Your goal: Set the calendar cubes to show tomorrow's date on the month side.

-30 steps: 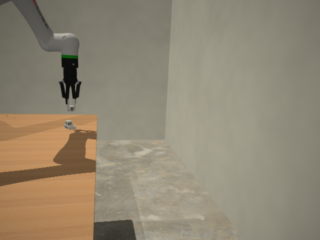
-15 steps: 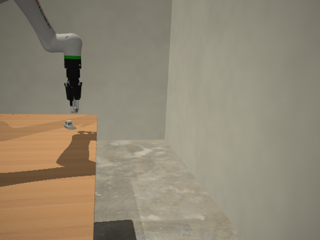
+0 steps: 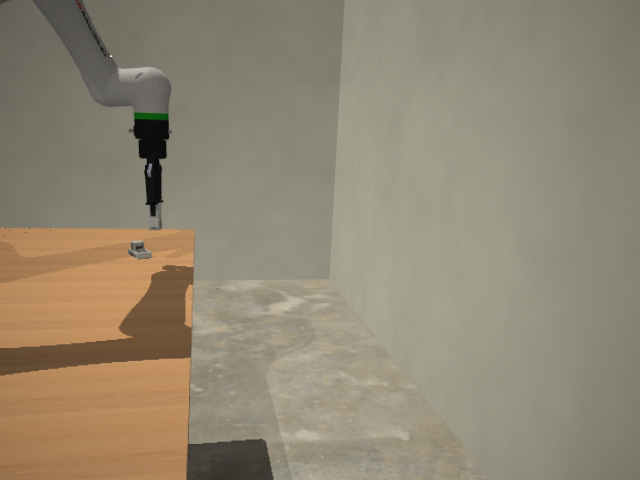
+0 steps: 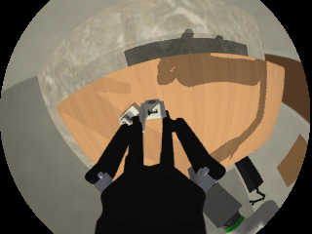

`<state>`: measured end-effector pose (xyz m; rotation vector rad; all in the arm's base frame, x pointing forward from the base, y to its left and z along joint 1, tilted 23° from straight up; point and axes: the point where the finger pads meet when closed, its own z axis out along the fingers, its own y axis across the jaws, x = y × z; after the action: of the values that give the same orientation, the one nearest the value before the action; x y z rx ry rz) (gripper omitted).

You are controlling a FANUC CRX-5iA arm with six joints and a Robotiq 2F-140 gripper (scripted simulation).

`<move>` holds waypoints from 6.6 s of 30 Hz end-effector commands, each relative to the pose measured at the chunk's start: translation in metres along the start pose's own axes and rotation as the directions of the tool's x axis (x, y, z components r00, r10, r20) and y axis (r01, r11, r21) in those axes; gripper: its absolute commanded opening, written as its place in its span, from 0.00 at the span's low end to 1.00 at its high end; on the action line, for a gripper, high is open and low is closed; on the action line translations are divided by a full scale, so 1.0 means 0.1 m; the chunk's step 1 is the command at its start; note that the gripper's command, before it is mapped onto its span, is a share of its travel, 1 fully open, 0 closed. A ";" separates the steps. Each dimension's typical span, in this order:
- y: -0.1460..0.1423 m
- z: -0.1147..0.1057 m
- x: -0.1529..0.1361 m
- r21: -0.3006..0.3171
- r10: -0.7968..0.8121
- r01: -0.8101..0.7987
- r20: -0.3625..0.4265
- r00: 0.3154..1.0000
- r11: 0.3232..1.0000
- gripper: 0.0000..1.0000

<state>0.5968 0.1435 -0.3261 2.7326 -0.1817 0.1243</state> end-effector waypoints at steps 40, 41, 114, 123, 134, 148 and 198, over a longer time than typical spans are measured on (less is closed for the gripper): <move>0.41 0.25 0.23 0.012 -0.468 0.468 0.015 0.883 0.884 0.25; 0.41 0.29 0.23 0.012 -0.468 0.468 0.015 0.883 0.884 0.25; 0.40 1.02 0.22 0.012 -0.468 0.468 0.015 0.883 0.884 0.25; 0.40 1.03 0.22 0.012 -0.468 0.468 0.015 0.883 0.884 0.25; 0.40 1.04 0.22 0.012 -0.468 0.468 0.015 0.883 0.884 0.25; 0.40 1.04 0.22 0.012 -0.468 0.468 0.015 0.883 0.884 0.25; 0.40 1.04 0.22 0.012 -0.468 0.468 0.015 0.883 0.884 0.25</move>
<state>0.6189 0.0632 -0.4033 2.6988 0.4782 -0.0374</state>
